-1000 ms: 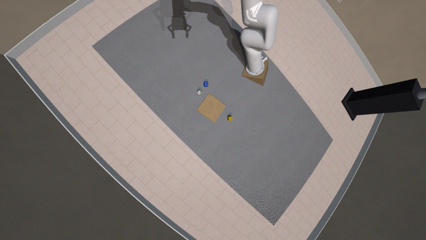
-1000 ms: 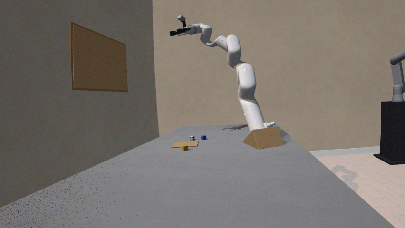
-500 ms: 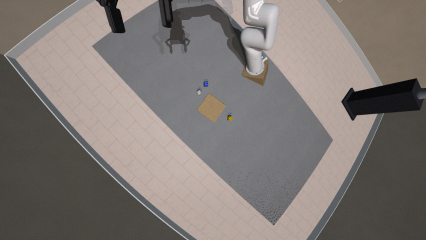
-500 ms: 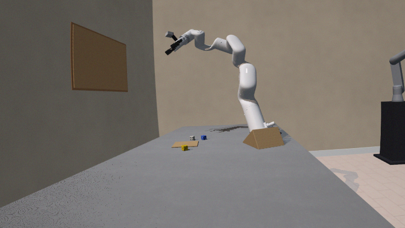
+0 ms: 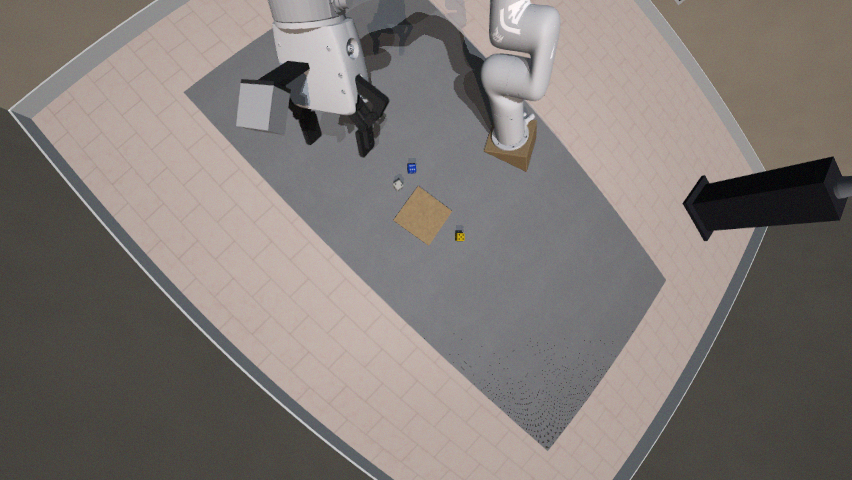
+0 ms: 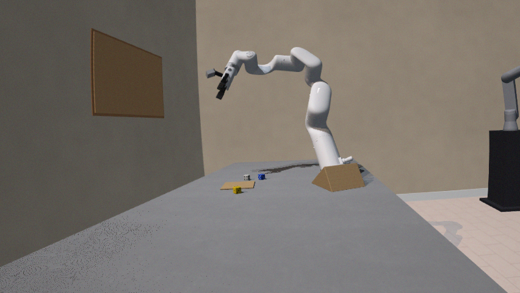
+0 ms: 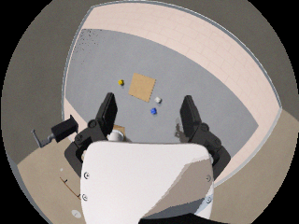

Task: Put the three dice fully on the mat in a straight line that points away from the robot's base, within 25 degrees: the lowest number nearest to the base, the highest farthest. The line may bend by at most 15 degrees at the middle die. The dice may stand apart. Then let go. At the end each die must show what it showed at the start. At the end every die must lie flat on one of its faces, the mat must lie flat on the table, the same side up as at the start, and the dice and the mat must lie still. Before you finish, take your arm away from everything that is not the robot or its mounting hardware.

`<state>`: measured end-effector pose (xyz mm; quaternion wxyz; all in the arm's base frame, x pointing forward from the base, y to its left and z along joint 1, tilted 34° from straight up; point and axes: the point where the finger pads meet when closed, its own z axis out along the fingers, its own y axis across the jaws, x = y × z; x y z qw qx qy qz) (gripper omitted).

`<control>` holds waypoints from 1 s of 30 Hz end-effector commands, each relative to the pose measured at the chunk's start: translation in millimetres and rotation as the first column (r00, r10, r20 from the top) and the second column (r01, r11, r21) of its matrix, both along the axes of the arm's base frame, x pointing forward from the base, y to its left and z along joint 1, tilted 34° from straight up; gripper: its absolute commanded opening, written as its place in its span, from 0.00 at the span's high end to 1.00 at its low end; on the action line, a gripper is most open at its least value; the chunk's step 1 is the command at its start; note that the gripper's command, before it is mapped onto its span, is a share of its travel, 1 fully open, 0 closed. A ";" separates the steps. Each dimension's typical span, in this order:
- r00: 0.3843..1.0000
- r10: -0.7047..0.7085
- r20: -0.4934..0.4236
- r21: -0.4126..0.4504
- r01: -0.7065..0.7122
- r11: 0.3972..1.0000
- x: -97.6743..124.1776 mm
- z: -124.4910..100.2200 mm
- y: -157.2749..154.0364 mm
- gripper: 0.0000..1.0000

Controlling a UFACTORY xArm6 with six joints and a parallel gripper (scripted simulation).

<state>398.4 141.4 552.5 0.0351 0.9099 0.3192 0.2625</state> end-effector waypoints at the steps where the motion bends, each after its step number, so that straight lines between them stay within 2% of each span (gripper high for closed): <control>1: 0.992 -0.121 -0.023 -0.037 0.120 0.992 2.3 -42.8 -17.2 0.00; 2: 0.982 -0.185 -0.040 -0.068 0.182 0.981 1.3 -69.9 -28.0 0.00; 5: 0.982 -0.185 -0.040 -0.068 0.182 0.981 1.3 -69.9 -28.0 0.00; 7: 0.953 -0.299 -0.057 -0.132 0.289 0.948 -4.2 -120.9 -49.1 0.00; 9: 0.953 -0.299 -0.057 -0.132 0.289 0.948 -4.2 -120.9 -49.1 0.00; 10: 0.936 -0.347 -0.058 -0.162 0.334 0.929 -8.5 -144.5 -59.1 0.00; 11: 0.936 -0.347 -0.058 -0.162 0.334 0.929 -8.5 -144.5 -59.1 0.00; 12: 0.920 -0.389 -0.055 -0.191 0.372 0.908 -13.3 -166.5 -68.7 0.00; 13: 0.920 -0.389 -0.055 -0.191 0.372 0.908 -13.3 -166.5 -68.7 0.00; 14: 0.904 -0.425 -0.050 -0.217 0.406 0.888 -18.6 -186.9 -77.6 0.00; 15: 0.904 -0.425 -0.050 -0.217 0.406 0.888 -18.6 -186.9 -77.6 0.00; 16: 0.889 -0.456 -0.042 -0.240 0.434 0.868 -24.2 -205.5 -85.9 0.00; 17: 0.889 -0.456 -0.042 -0.240 0.434 0.868 -24.2 -205.5 -85.9 0.00; 19: 0.864 -0.503 -0.024 -0.279 0.478 0.833 -35.1 -237.3 -100.1 0.00; 22: 0.864 -0.503 -0.024 -0.279 0.478 0.833 -35.1 -237.3 -100.1 0.00; 26: 0.832 -0.555 0.007 -0.327 0.526 0.785 -52.5 -278.9 -119.1 0.00; 30: 0.821 -0.571 0.021 -0.343 0.542 0.767 -60.1 -294.9 -126.4 0.00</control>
